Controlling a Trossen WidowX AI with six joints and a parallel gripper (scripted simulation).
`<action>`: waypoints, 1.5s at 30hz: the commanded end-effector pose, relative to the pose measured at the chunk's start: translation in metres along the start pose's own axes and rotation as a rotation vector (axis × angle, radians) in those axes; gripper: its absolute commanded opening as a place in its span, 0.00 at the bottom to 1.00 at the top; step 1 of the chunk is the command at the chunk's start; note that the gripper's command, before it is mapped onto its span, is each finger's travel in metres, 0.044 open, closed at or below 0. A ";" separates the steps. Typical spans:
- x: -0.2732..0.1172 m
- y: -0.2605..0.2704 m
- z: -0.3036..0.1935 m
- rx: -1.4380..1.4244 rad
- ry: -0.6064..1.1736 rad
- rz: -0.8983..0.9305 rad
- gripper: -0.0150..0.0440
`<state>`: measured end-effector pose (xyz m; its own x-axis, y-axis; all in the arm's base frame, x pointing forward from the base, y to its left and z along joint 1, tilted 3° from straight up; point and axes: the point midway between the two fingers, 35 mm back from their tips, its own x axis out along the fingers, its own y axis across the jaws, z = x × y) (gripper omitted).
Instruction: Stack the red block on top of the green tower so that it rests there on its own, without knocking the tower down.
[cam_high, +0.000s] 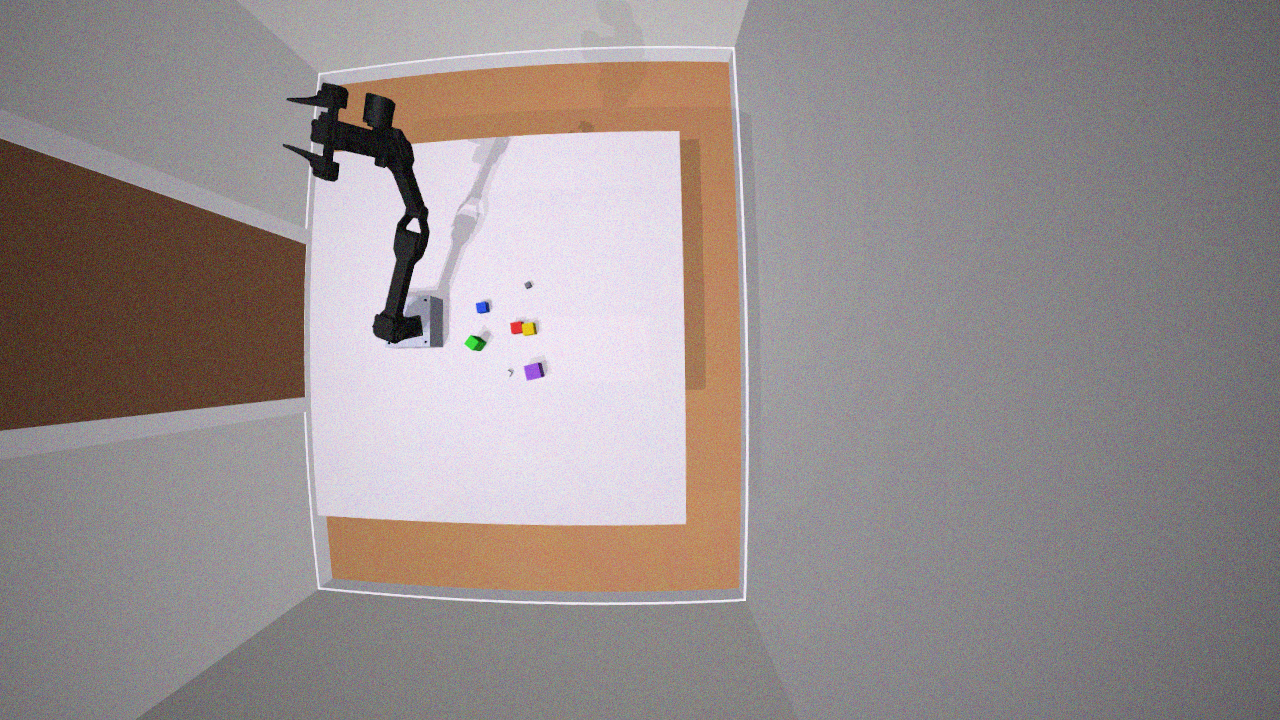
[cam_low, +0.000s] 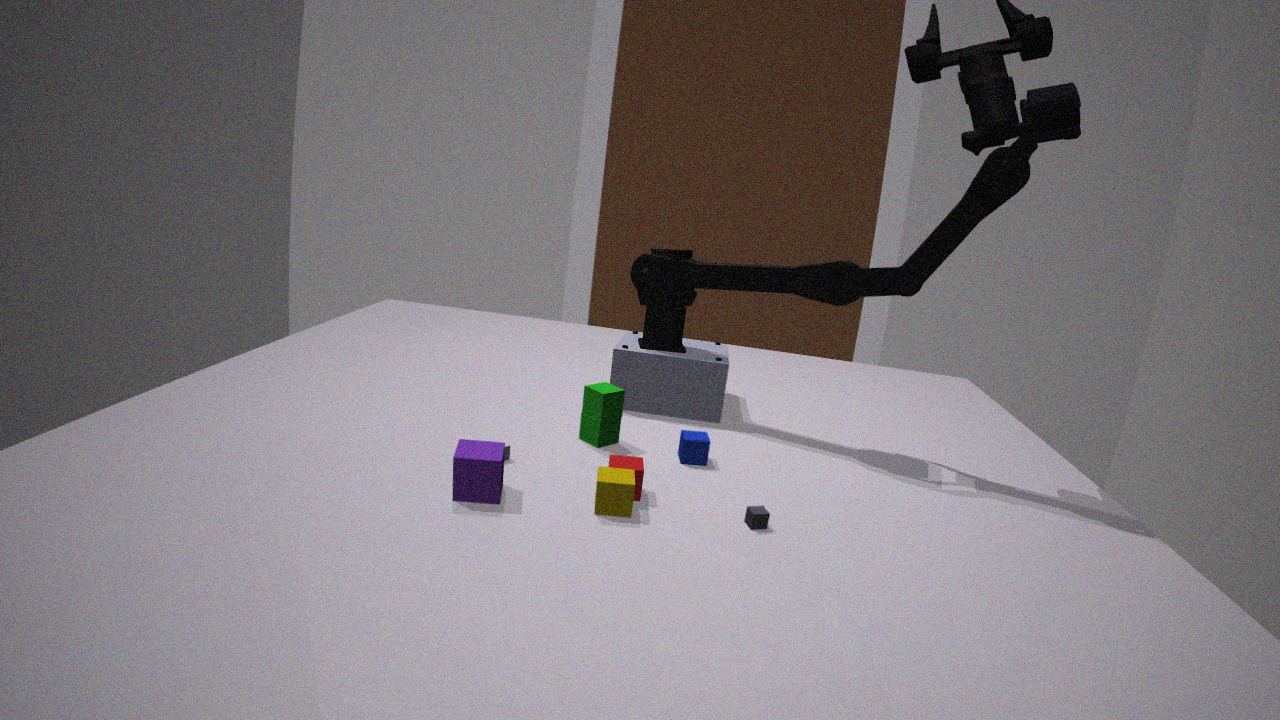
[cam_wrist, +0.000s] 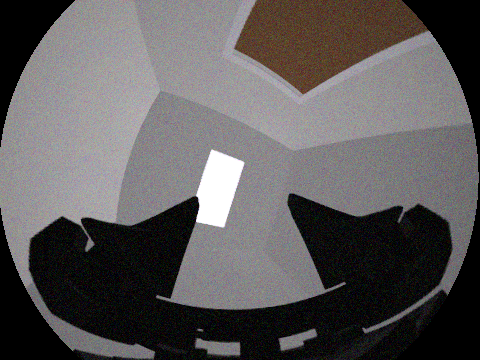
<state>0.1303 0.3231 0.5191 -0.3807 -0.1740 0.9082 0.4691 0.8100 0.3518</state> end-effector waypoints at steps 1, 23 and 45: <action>0.001 0.000 0.000 -0.003 0.000 0.000 0.98; 0.174 -0.230 -0.029 -0.222 0.405 -0.523 1.00; 0.129 -0.440 -0.211 -0.359 1.268 -0.756 1.00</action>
<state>0.0252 -0.1538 0.5460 0.1556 -0.9837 0.0904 0.6787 0.1730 0.7138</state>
